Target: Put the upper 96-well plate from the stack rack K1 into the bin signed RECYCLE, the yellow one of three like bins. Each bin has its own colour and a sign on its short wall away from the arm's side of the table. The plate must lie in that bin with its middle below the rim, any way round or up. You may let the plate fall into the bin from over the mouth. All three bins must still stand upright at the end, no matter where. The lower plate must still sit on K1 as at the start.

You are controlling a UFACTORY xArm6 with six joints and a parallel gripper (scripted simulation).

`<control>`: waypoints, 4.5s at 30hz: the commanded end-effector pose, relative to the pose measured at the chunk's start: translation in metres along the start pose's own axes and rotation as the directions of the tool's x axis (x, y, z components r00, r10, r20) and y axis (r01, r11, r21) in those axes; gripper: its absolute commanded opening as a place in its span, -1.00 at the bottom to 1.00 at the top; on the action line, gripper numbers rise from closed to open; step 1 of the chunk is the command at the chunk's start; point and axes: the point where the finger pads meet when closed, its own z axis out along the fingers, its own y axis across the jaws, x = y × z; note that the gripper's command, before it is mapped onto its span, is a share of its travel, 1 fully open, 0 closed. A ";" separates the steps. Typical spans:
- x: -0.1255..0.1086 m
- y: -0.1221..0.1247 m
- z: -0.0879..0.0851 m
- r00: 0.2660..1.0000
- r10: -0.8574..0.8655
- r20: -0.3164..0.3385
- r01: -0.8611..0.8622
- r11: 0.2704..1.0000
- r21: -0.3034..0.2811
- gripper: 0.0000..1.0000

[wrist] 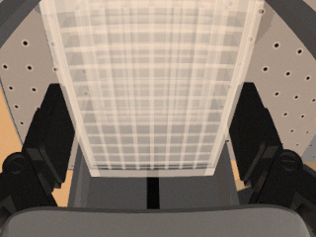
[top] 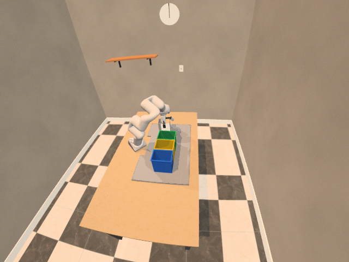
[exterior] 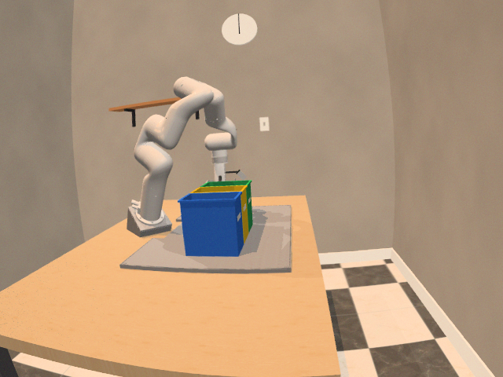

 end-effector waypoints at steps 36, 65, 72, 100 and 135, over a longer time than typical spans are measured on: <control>0.001 -0.001 -0.057 1.000 0.001 -0.001 -0.001 1.000 0.002 -1.00; 0.000 -0.001 -0.102 1.000 0.001 -0.001 -0.001 1.000 0.002 -1.00; 0.000 -0.001 -0.110 1.000 0.001 -0.001 -0.001 1.000 0.002 -1.00; 0.000 -0.001 -0.152 1.000 0.001 -0.001 -0.001 1.000 0.002 -1.00; 0.001 0.023 -0.171 0.989 0.150 0.000 -0.150 0.989 0.002 -1.00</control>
